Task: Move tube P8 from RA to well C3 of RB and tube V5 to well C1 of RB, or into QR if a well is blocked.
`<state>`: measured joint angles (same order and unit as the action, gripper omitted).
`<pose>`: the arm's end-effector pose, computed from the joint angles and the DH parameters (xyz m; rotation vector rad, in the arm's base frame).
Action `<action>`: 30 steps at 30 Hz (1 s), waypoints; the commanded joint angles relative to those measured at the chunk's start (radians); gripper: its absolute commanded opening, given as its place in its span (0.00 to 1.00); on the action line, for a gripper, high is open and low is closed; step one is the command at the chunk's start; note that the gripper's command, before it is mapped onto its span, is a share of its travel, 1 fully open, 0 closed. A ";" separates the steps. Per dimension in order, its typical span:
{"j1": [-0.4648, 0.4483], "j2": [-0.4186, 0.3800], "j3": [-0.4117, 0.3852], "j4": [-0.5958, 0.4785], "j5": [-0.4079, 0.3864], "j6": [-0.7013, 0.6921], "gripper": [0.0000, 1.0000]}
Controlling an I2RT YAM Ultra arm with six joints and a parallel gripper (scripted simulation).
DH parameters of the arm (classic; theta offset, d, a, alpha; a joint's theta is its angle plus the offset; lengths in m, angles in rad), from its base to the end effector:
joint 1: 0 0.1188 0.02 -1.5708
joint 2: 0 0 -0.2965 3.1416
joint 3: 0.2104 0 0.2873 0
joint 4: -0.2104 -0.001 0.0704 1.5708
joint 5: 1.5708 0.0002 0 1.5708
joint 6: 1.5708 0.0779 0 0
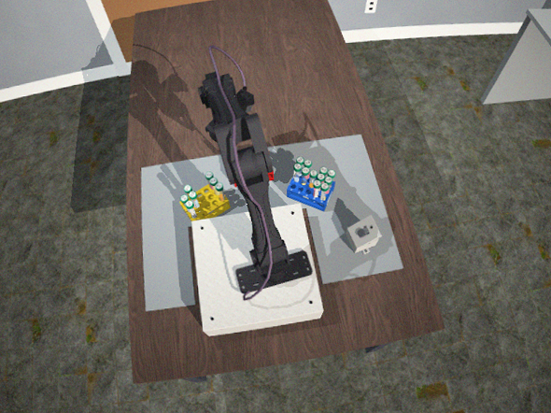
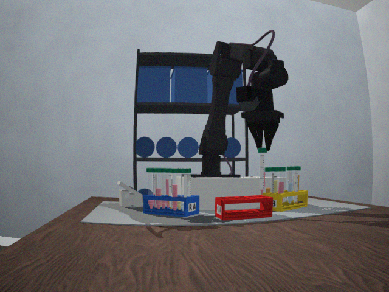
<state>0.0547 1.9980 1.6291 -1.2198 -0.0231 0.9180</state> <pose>0.4229 0.0260 0.1951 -1.3035 -2.8291 -0.0188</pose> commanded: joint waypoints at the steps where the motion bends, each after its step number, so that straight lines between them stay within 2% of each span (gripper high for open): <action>1: 0.007 0.005 0.028 0.018 0.007 0.006 0.00; 7: 0.008 0.013 -0.020 0.024 0.008 0.006 0.00; 11: 0.009 0.011 -0.006 0.030 0.008 0.006 0.00; 16: 0.009 0.007 -0.028 0.033 0.008 0.006 0.00; 18: 0.010 0.009 -0.004 0.035 0.008 0.006 0.00; 21: 0.011 0.007 -0.033 0.040 0.008 0.007 0.00; 30: 0.006 0.013 -0.046 0.053 0.008 0.006 0.00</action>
<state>0.0563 2.0003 1.5993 -1.1828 -0.0231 0.9192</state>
